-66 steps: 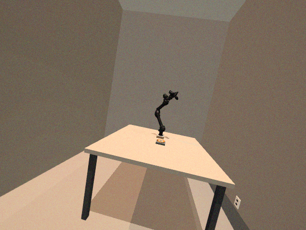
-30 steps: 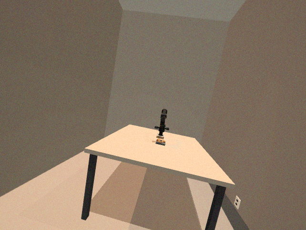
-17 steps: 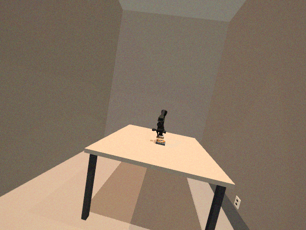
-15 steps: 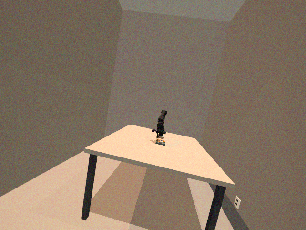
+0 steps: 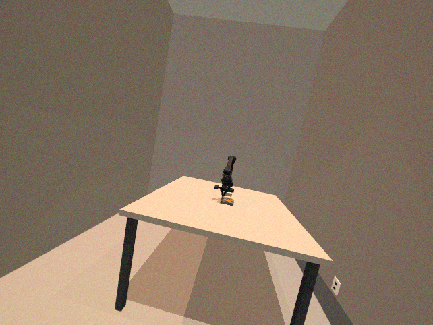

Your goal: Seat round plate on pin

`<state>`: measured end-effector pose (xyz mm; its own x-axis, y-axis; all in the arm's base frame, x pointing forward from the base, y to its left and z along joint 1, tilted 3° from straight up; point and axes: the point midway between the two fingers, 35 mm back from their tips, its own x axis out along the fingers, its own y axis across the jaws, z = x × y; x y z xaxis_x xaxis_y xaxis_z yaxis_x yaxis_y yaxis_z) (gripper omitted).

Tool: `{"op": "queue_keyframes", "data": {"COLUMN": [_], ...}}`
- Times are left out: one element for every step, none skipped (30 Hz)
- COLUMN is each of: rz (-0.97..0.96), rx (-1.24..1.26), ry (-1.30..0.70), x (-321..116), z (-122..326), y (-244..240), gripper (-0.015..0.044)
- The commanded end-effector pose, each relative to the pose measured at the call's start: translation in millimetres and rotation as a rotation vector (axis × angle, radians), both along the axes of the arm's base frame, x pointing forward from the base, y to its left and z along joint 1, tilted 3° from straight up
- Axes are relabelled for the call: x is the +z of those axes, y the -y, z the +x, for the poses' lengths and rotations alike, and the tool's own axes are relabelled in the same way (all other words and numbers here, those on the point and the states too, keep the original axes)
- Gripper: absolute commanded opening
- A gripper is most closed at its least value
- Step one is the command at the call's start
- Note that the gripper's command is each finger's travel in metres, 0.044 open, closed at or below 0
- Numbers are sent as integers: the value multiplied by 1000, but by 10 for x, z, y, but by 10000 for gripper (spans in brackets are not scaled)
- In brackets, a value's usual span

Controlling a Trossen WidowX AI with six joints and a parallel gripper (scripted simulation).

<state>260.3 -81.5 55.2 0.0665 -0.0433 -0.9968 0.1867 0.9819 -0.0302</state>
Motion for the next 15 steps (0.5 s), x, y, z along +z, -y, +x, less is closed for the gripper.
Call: {"op": "queue_keyframes", "data": {"rz": [-6,-6,-6,-6,-6,-6,-6,-6,-6,-5,-5,-5,-5,-5,-5], "rx": [1,1,1,1,1,1,1,1,1,1,1,1,1,1,1], "ry": [0,1,1,1,1,1,1,1,1,1,1,2,2,2,2], "x": [3,5,4,5,6,7,8,9,10,11,12,12,13,14,14], "z": [56,69,82,96,108,116,123,132,144,157,170,184,197,210,223], "y": [21,21,22,23,24,25,24,21,17,13,7,2,-3,-7,-10], "gripper": [0,0,0,0,0,0,0,0,0,0,0,0,0,0,0]}}
